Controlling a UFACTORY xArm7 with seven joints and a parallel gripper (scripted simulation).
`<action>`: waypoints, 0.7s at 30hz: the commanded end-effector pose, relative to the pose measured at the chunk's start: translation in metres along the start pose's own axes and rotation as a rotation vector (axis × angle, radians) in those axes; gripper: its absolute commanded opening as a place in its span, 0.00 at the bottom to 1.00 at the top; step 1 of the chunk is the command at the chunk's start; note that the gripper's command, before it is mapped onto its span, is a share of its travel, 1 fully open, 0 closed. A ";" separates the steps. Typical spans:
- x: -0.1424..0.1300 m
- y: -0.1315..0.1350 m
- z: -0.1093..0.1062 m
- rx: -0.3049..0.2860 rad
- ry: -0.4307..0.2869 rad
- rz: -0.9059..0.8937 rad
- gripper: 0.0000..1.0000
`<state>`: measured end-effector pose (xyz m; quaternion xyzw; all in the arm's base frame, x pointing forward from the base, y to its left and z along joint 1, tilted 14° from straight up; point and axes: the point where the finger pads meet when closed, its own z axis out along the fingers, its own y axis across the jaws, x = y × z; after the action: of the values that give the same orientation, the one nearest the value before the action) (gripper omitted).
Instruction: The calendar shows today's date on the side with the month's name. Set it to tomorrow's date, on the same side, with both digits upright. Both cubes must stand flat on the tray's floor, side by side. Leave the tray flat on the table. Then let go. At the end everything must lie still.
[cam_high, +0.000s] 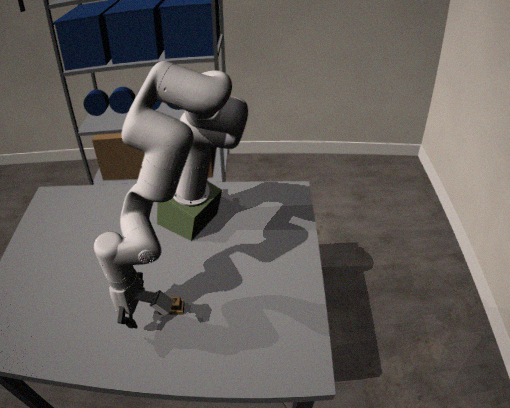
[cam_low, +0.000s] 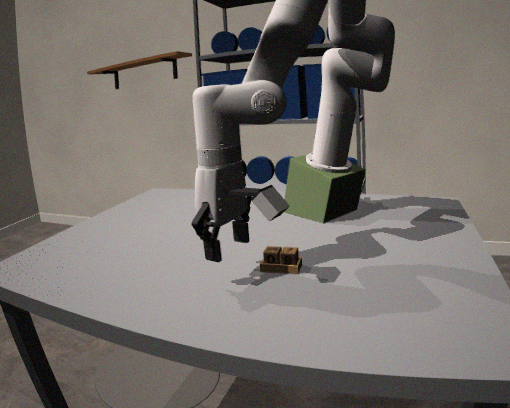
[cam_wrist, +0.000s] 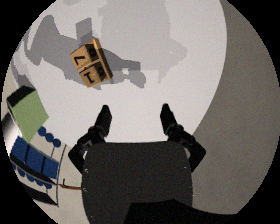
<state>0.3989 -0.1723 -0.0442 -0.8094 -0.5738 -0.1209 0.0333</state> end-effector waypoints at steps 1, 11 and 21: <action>-0.002 -0.002 -0.001 -0.005 0.000 0.068 1.00; -0.019 -0.024 -0.001 -0.005 0.000 0.187 1.00; -0.037 -0.048 -0.001 -0.005 0.000 0.349 1.00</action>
<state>0.3554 -0.1845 -0.0538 -0.8900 -0.4380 -0.1156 0.0519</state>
